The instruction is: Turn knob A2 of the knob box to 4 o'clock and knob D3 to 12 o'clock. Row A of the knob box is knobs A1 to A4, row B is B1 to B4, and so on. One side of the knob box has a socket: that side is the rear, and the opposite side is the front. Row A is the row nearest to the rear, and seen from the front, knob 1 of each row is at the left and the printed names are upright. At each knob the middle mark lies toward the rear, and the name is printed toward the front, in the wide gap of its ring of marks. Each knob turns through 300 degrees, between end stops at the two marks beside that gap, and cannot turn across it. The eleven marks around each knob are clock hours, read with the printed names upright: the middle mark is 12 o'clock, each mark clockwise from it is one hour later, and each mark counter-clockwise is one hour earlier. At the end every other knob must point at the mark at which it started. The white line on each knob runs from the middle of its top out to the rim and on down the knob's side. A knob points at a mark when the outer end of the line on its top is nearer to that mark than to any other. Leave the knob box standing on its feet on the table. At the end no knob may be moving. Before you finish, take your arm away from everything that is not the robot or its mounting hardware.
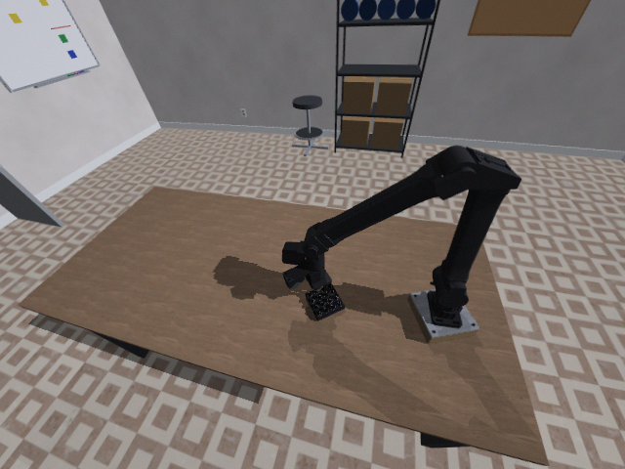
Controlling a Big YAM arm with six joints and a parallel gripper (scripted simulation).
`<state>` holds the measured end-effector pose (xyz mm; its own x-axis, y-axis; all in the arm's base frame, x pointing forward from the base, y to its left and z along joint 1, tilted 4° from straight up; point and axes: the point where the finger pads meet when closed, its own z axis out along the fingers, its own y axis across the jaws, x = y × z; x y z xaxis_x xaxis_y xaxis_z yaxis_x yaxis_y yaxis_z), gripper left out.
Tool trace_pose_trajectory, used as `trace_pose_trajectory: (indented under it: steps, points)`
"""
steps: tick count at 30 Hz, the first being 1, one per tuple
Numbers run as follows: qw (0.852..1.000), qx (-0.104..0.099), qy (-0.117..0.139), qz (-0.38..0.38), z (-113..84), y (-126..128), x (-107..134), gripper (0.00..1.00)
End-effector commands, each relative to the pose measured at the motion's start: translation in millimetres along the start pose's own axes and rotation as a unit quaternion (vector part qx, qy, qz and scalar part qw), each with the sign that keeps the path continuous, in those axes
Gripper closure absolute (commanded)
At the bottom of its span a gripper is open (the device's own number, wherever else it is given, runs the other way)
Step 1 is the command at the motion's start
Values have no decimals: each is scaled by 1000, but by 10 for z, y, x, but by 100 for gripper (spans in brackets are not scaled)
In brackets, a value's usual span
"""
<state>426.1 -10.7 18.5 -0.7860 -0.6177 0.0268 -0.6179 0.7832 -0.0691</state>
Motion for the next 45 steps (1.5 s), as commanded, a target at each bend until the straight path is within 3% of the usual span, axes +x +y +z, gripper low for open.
trace_pose_trajectory:
  steps: [1,17,24,45]
  points:
    - [1000,10,-16,2,-94,-82,-43,82]
    - [1000,10,-16,2,-90,-81,-42,82]
    - [1000,2,-6,1,46,-52,-8,82]
    - [1000,3,-7,3,151,-63,-4,82]
